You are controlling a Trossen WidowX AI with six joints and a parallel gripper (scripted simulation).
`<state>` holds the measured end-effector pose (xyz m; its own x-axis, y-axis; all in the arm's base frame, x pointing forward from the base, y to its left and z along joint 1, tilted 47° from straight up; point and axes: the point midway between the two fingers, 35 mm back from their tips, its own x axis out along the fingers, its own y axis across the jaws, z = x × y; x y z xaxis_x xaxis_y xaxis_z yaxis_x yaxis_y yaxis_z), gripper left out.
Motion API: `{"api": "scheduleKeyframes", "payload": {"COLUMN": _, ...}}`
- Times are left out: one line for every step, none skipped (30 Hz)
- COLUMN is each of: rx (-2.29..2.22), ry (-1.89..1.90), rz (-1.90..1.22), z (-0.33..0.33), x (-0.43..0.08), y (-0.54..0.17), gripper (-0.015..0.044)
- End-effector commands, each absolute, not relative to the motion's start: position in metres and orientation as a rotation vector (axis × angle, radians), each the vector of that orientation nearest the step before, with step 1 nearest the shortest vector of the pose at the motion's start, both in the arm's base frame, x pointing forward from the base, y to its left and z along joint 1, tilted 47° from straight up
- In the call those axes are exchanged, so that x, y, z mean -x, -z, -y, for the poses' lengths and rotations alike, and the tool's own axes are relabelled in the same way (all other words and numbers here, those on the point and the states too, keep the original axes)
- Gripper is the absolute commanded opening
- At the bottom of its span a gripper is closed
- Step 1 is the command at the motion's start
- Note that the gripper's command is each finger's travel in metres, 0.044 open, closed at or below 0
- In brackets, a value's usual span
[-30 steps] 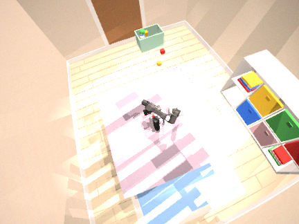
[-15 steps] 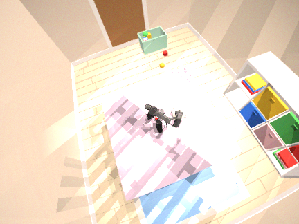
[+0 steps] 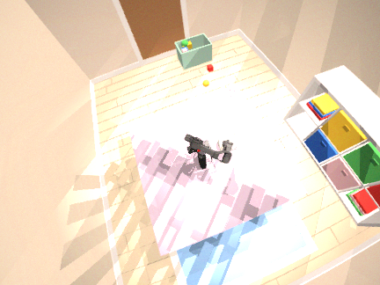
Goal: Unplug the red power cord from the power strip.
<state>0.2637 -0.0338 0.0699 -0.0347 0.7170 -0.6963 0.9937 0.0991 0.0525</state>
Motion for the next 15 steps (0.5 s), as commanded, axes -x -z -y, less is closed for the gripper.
{"api": "scheduleKeyframes", "payload": {"rx": -1.677, "ry": 0.624, "rz": -1.811, "z": 0.0298, "x": -0.2631, "y": -0.0672, "gripper": 0.016}}
{"api": "scheduleKeyframes", "payload": {"rx": -1.677, "ry": 0.624, "rz": -1.811, "z": 0.0286, "x": -0.2631, "y": -0.0661, "gripper": 0.016}}
{"api": "scheduleKeyframes", "payload": {"rx": -1.677, "ry": 0.624, "rz": -1.811, "z": 0.0274, "x": -0.263, "y": -0.065, "gripper": 0.016}}
{"api": "scheduleKeyframes", "payload": {"rx": -1.677, "ry": 0.624, "rz": -1.811, "z": 0.0265, "x": -0.2629, "y": -0.064, "gripper": 0.016}}
{"api": "scheduleKeyframes", "payload": {"rx": -1.677, "ry": 0.624, "rz": -1.811, "z": 0.0259, "x": -0.2629, "y": -0.0635, "gripper": 0.016}}
{"api": "scheduleKeyframes", "payload": {"rx": -1.677, "ry": 0.624, "rz": -1.811, "z": 0.0257, "x": -0.2629, "y": -0.0633, "gripper": 0.016}}
{"api": "scheduleKeyframes", "payload": {"rx": -1.677, "ry": 0.624, "rz": -1.811, "z": 0.0257, "x": -0.2629, "y": -0.0633, "gripper": 0.016}}
{"api": "scheduleKeyframes", "payload": {"rx": -1.673, "ry": 0.624, "rz": -1.811, "z": 0.0275, "x": -0.2631, "y": -0.0645, "gripper": 0.0134}}
{"api": "scheduleKeyframes", "payload": {"rx": -1.673, "ry": 0.624, "rz": -1.811, "z": 0.0275, "x": -0.2631, "y": -0.0645, "gripper": 0.0107}}
{"api": "scheduleKeyframes", "payload": {"rx": -1.673, "ry": 0.624, "rz": -1.811, "z": 0.0275, "x": -0.2631, "y": -0.0645, "gripper": 0.0081}}
{"api": "scheduleKeyframes", "payload": {"rx": -1.673, "ry": 0.624, "rz": -1.811, "z": 0.0275, "x": -0.2631, "y": -0.0645, "gripper": 0.0055}}
{"api": "scheduleKeyframes", "payload": {"rx": -1.673, "ry": 0.624, "rz": -1.811, "z": 0.0275, "x": -0.2631, "y": -0.0645, "gripper": 0.0048}}
{"api": "scheduleKeyframes", "payload": {"rx": -1.673, "ry": 0.624, "rz": -1.811, "z": 0.0275, "x": -0.2631, "y": -0.0645, "gripper": 0.0042}}
{"api": "scheduleKeyframes", "payload": {"rx": -1.673, "ry": 0.624, "rz": -1.811, "z": 0.0275, "x": -0.2631, "y": -0.0645, "gripper": 0.0035}}
{"api": "scheduleKeyframes", "payload": {"rx": -1.673, "ry": 0.624, "rz": -1.811, "z": 0.0275, "x": -0.2631, "y": -0.0645, "gripper": 0.0028}}
